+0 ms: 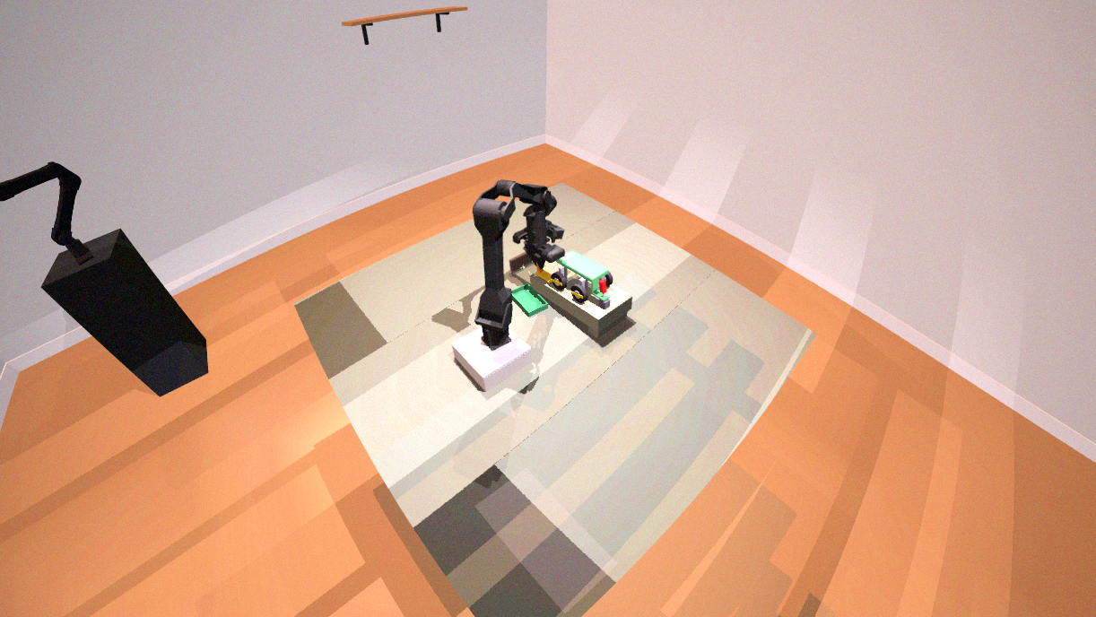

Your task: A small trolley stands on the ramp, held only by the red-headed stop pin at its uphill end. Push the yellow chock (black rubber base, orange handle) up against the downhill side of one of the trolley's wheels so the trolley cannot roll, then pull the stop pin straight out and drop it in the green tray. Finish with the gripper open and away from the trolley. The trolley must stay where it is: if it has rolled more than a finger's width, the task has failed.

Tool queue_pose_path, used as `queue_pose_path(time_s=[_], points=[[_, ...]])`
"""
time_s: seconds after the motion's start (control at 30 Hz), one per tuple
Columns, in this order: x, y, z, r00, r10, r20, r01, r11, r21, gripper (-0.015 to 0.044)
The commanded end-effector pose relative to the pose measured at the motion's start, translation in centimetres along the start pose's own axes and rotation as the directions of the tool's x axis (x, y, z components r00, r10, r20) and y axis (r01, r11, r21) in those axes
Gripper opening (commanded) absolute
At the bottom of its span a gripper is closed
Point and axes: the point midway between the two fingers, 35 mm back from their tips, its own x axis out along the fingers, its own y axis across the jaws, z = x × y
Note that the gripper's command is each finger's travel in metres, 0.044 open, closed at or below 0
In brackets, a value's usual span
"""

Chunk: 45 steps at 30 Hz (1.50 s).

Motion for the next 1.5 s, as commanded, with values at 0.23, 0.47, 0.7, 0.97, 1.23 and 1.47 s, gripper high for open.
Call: queue_pose_path(time_s=[0.23, 0.47, 0.7, 0.97, 1.23, 1.47], points=[[0.0, -1.0, 0.0, 1.000, -0.007, -0.003, 0.007, 1.000, -0.002, 0.0000], [-0.1, -1.6, 0.1, 1.000, -0.007, -0.003, 0.007, 1.000, -0.002, 0.0000], [-0.1, -1.4, 0.2, 1.000, 0.001, 0.000, -0.001, 1.000, -0.001, 0.0000], [-0.1, -1.4, 0.2, 1.000, 0.001, 0.000, -0.001, 1.000, -0.001, 0.0053], [-0.1, -1.4, 0.2, 1.000, 0.001, 0.000, -0.001, 1.000, -0.001, 0.0190], [-2.0, -1.3, 0.2, 1.000, -0.006, -0.002, 0.006, 1.000, -0.002, 0.0190]])
